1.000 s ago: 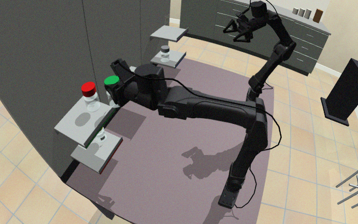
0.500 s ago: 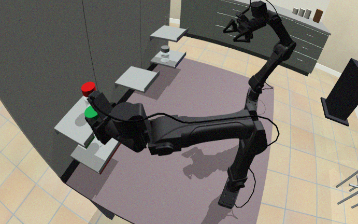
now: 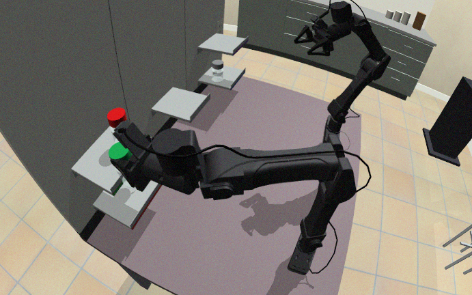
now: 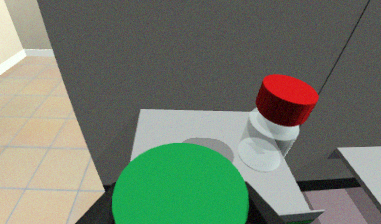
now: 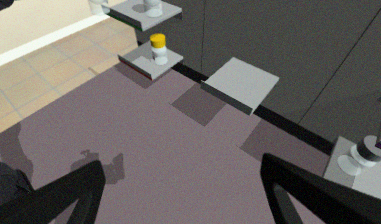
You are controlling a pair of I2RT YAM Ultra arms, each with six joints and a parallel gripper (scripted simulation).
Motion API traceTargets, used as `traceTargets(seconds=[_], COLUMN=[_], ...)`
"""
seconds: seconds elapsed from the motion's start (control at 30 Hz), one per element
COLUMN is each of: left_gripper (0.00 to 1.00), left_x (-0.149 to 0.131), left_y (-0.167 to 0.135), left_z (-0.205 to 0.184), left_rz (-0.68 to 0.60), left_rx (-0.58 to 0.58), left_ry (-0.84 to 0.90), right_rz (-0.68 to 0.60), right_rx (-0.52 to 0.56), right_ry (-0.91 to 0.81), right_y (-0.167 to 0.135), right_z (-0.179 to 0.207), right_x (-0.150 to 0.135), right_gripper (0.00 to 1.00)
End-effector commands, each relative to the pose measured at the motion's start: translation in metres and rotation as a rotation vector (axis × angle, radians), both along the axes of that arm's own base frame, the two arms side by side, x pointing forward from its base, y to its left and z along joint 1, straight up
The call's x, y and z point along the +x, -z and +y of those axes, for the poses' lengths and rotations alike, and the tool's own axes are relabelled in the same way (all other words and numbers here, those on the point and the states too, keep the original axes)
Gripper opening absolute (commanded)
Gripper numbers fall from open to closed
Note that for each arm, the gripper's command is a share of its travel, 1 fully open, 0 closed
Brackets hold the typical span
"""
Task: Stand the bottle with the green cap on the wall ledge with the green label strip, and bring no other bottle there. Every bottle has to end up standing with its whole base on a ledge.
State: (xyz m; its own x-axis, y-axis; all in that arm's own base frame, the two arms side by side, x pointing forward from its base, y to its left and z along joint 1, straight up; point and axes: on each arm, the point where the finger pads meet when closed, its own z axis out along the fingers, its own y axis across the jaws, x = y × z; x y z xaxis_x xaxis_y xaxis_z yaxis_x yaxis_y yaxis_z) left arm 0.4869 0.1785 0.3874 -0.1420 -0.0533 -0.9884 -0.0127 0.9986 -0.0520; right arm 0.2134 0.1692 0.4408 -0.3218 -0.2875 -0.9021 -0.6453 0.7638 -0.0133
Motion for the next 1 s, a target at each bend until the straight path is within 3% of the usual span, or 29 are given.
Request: traceTargets(seconds=[0.0, 0.4, 0.5, 0.8, 0.97], left_gripper=[0.50, 0.50, 0.50, 0.50, 0.50], left_x=[-0.009, -0.009, -0.008, -0.009, -0.012], left_y=[-0.050, -0.058, -0.041, -0.046, -0.070], left_z=[-0.007, -0.023, -0.023, -0.023, -0.021], left_rz=[-0.124, -0.151, -0.111, -0.122, -0.111], left_rx=[0.057, 0.063, 0.050, 0.054, 0.051], left_ry=[-0.138, -0.153, -0.153, -0.153, -0.159], right_rz=[0.010, 0.010, 0.010, 0.010, 0.010], right_rx=[-0.007, -0.007, -0.007, -0.007, -0.007], right_ry=[0.012, 0.012, 0.012, 0.012, 0.012], right_y=[0.001, 0.001, 0.001, 0.001, 0.001], right_z=[-0.003, -0.003, -0.003, -0.003, -0.003], right_x=[-0.001, -0.001, -0.001, -0.001, -0.001], right_gripper=[0.89, 0.89, 0.89, 0.89, 0.89])
